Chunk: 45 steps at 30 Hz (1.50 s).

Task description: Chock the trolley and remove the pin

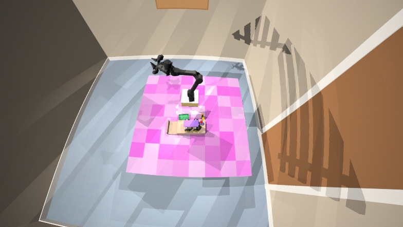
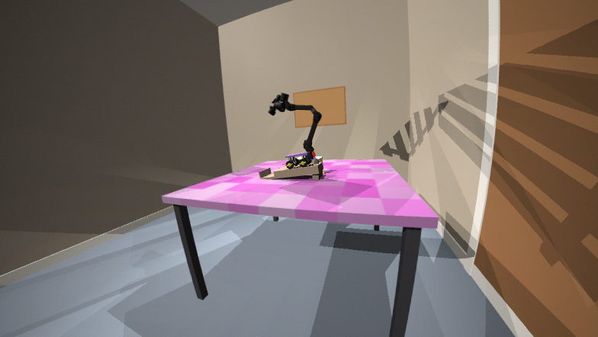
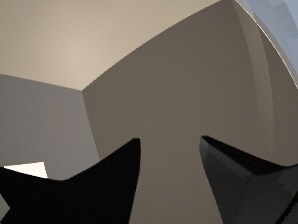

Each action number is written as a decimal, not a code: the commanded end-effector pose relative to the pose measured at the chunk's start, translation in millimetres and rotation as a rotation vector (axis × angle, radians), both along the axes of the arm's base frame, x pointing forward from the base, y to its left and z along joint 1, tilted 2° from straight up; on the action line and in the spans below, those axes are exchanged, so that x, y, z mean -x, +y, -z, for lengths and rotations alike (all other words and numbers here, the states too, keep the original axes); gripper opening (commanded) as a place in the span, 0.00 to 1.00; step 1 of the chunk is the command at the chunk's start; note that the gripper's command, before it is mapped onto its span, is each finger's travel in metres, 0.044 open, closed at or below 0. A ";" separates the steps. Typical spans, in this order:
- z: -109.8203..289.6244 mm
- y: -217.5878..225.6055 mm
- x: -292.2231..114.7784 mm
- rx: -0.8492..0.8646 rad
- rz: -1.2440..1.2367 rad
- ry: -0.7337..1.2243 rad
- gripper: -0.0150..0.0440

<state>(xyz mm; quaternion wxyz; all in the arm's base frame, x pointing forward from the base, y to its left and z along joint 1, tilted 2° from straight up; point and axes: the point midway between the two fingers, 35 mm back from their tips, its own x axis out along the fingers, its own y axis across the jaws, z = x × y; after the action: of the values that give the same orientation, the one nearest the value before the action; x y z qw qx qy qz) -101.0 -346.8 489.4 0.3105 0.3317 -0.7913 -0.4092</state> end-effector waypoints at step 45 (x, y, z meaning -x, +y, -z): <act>248.0 156.9 -413.7 -0.911 -1.456 0.579 0.58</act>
<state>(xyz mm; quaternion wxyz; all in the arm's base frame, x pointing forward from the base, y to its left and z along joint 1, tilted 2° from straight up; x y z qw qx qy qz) 297.6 -223.8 258.9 0.5023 0.7254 -0.1064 -0.4586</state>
